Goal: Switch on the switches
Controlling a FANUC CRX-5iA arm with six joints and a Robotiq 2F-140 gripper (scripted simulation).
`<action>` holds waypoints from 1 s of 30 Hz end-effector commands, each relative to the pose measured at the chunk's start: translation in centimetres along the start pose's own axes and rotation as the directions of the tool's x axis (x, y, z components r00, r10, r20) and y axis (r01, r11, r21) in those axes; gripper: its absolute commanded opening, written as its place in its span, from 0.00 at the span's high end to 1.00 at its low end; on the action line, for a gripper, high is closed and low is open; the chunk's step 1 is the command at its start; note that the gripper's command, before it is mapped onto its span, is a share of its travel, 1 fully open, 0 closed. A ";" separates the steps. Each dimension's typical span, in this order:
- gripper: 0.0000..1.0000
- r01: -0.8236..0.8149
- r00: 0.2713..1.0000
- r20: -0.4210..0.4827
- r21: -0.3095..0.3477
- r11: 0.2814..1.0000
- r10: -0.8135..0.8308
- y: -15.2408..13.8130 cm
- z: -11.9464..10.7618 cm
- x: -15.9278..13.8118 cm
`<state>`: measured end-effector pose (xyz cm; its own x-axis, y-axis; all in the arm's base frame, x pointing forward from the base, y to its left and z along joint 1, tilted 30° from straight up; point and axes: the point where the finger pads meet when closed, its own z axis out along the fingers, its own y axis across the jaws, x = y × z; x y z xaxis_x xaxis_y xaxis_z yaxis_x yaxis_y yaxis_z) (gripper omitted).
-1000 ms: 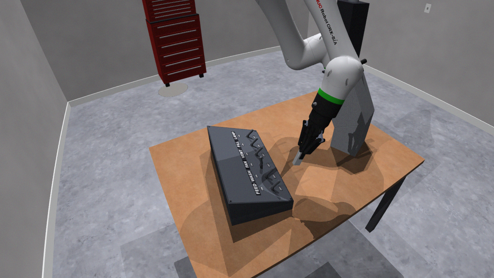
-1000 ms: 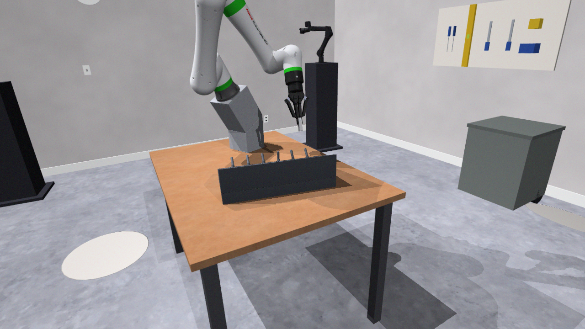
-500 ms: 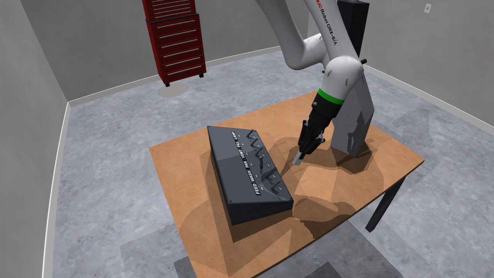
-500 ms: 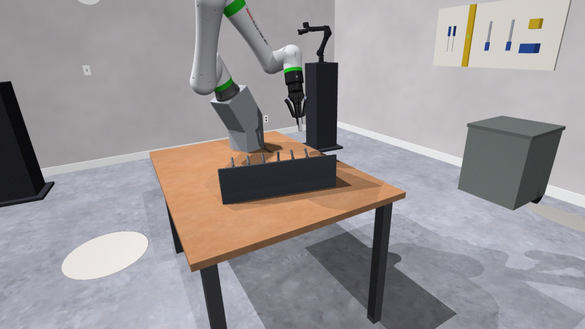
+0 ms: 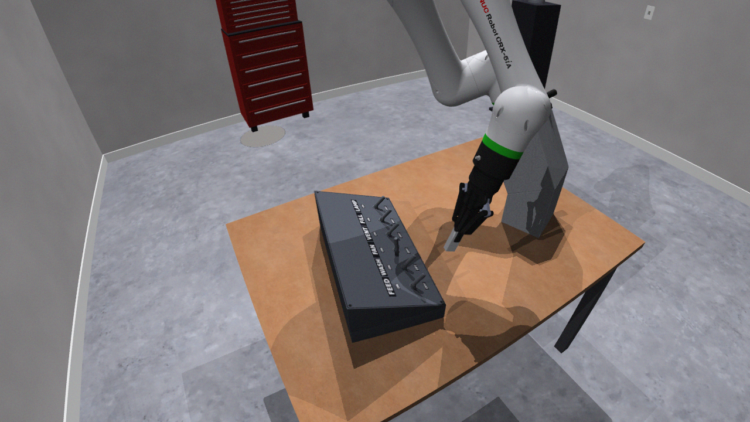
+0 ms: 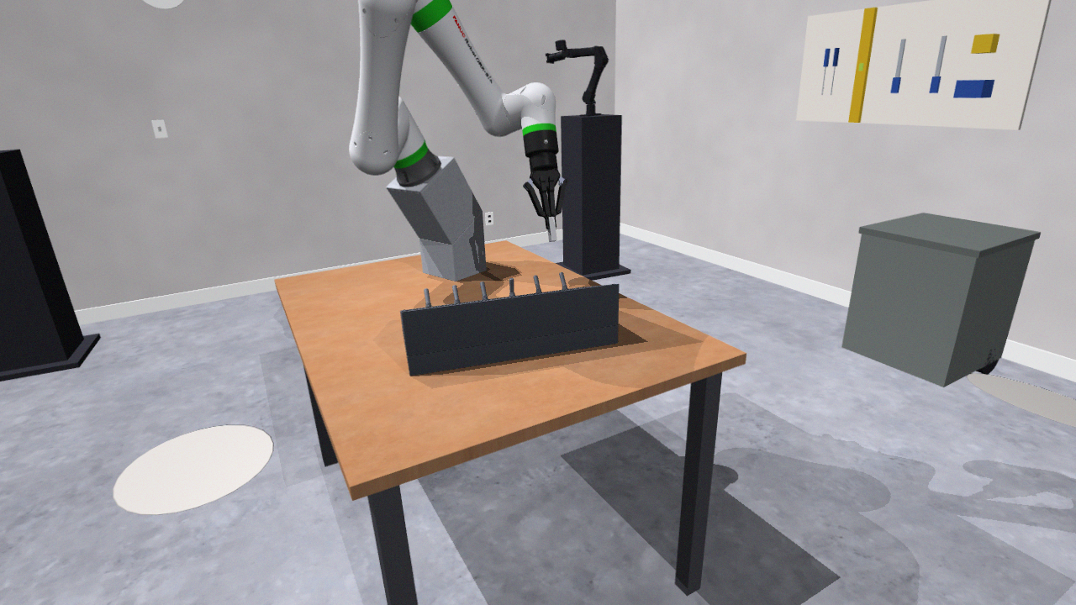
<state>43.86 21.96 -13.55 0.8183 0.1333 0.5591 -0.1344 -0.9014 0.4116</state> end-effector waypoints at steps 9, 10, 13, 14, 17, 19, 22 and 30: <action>1.00 0.000 1.000 0.000 0.000 1.000 0.000 0.0 1.5 0.0; 1.00 0.000 1.000 0.000 0.000 1.000 0.000 0.0 1.8 0.0; 1.00 0.000 1.000 0.000 0.000 1.000 0.000 0.0 2.0 0.0; 1.00 0.000 1.000 0.000 0.000 1.000 0.000 0.0 2.3 0.0; 1.00 0.000 1.000 0.000 0.000 1.000 0.000 0.0 3.1 0.0; 1.00 0.000 1.000 0.000 0.000 1.000 0.000 0.0 3.7 0.0; 1.00 0.000 1.000 0.000 0.000 1.000 0.000 0.0 4.6 0.0; 1.00 0.000 1.000 0.000 0.000 1.000 0.000 0.0 6.5 0.0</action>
<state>47.10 19.53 -17.78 0.8198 0.1327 0.5570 -0.1350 -0.9006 0.4133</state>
